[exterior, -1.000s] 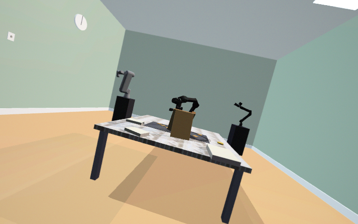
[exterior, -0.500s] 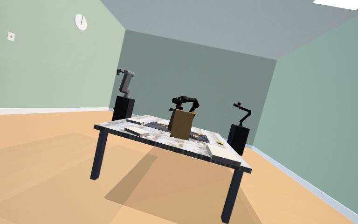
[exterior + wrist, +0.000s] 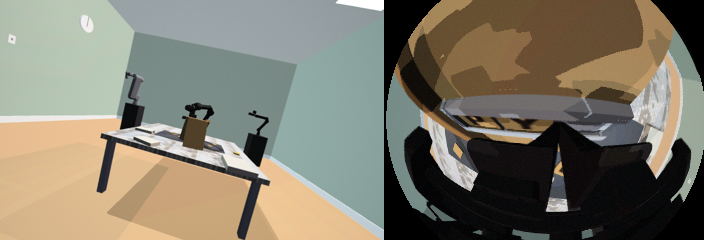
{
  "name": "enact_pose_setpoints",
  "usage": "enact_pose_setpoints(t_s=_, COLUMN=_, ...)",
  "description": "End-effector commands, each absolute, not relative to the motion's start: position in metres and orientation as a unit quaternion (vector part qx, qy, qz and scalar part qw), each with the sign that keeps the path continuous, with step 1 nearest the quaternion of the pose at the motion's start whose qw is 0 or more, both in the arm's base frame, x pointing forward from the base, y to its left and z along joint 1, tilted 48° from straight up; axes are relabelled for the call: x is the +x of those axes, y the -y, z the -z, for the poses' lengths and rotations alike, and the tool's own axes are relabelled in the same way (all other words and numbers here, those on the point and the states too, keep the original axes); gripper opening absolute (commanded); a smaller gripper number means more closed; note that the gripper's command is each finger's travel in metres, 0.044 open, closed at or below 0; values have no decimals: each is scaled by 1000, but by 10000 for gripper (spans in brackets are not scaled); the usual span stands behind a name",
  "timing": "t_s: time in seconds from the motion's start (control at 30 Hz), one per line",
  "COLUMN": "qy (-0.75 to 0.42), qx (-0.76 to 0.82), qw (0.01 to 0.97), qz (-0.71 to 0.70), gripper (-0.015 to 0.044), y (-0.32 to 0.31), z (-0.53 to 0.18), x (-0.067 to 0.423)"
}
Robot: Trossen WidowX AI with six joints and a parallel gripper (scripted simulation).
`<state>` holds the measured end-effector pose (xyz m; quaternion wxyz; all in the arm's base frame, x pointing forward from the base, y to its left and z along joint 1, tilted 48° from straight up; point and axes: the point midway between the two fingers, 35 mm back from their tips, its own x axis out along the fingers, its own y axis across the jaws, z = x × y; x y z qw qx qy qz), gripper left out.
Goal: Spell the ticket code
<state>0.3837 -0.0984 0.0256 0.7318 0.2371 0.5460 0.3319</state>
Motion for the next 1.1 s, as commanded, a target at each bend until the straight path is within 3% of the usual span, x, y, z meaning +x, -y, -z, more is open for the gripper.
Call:
enact_pose_setpoints(t_s=0.0, qy=-545, qx=241, qw=731, qz=-332, gripper=0, y=95, z=-27, x=383)
enact_pose_setpoints(t_s=1.07, qy=-546, qx=241, qw=731, qz=-332, gripper=0, y=99, z=-33, x=375)
